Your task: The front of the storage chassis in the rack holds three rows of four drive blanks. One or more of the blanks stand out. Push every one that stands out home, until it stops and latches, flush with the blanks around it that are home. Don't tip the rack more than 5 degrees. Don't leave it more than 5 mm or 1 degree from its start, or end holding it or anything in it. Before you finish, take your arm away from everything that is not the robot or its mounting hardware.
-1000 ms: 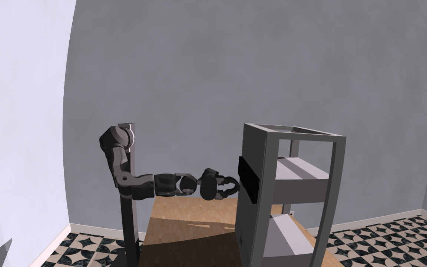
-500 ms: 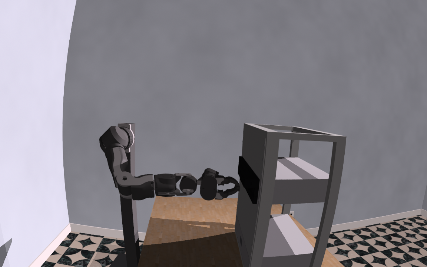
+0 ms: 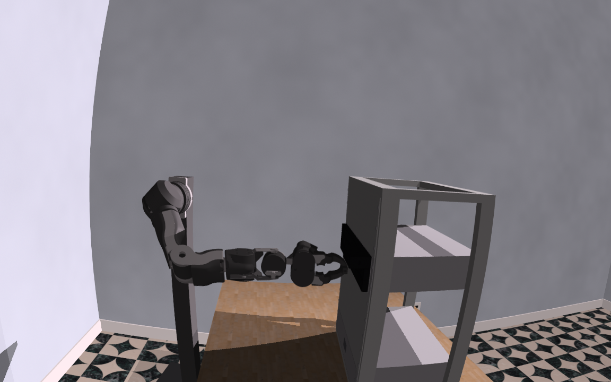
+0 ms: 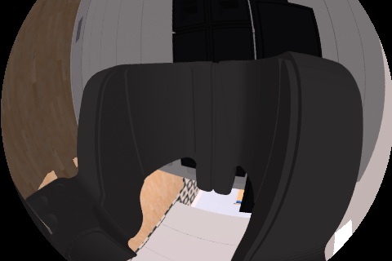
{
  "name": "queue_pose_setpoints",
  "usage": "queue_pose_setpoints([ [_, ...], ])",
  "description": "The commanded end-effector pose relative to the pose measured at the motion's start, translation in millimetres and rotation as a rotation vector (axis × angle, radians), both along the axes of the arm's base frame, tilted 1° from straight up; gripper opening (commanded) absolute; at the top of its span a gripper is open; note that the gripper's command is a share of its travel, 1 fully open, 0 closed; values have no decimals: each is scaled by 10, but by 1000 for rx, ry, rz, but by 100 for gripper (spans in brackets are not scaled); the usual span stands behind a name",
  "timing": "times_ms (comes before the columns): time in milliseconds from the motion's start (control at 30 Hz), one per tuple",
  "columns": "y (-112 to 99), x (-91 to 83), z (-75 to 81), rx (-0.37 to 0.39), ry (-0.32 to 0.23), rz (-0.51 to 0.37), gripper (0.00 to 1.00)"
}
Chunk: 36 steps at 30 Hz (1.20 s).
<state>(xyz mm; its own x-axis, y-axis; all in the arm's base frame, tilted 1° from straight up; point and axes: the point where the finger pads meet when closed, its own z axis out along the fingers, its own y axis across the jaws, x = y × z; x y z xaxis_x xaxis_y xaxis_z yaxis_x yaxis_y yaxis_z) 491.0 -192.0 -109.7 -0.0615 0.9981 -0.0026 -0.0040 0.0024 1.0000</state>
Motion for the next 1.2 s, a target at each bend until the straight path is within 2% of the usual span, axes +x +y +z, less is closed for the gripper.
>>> queue_pose_setpoints([
  [0, 15, 1, 1, -1, -2, 5, 0],
  [267, 27, 100, -9, -1, 0, 4, 0],
  [633, 28, 109, -5, -1, 0, 4, 0],
  [800, 48, 192, 31, -1, 1, 4, 0],
  [1167, 60, 197, 49, -1, -3, 7, 0],
])
